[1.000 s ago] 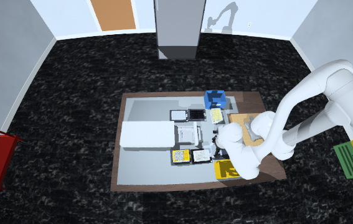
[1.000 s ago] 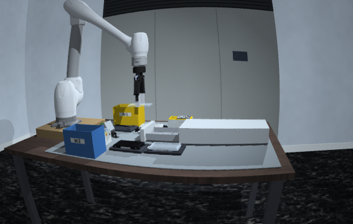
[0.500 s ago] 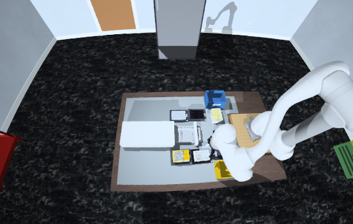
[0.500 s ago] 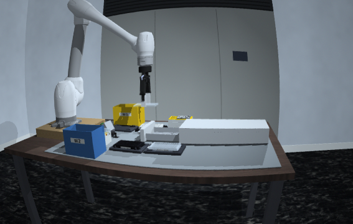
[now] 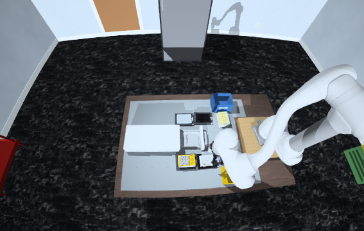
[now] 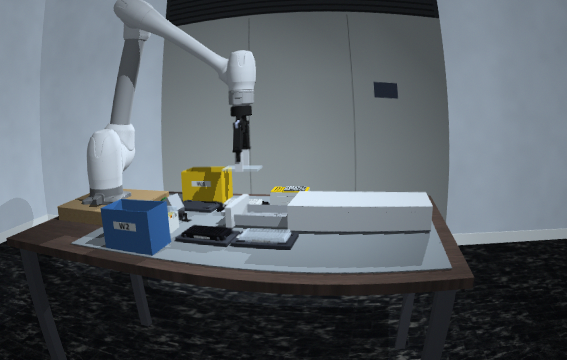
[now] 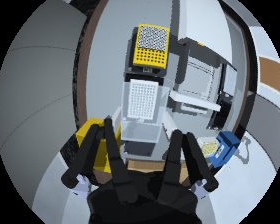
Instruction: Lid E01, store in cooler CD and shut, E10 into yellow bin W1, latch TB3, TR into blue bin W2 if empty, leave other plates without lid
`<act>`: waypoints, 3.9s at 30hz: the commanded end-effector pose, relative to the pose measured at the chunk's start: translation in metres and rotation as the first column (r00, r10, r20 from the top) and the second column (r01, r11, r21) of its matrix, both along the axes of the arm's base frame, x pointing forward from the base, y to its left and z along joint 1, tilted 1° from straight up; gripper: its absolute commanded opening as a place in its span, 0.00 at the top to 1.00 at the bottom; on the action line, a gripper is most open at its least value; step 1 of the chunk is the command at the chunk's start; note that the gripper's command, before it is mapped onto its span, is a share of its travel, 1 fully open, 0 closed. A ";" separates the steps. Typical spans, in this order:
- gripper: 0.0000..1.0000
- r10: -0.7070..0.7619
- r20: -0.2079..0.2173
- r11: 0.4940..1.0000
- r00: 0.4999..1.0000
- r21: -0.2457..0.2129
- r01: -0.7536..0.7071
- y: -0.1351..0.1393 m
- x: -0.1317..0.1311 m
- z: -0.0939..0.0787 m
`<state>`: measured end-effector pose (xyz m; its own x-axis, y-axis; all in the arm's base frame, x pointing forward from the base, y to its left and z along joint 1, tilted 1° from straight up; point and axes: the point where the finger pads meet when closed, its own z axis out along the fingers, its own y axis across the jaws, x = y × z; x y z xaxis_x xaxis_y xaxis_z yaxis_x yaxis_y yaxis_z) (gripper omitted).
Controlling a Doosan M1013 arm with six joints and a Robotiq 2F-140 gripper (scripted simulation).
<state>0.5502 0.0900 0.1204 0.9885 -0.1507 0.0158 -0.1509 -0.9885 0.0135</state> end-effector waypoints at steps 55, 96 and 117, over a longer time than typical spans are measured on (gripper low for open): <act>1.00 0.000 0.000 1.000 1.000 0.000 0.000 -0.001 -0.002 -0.059; 1.00 0.000 0.000 1.000 1.000 0.000 0.000 -0.001 -0.001 -0.103; 1.00 0.000 0.000 1.000 1.000 0.000 0.000 -0.001 -0.001 -0.103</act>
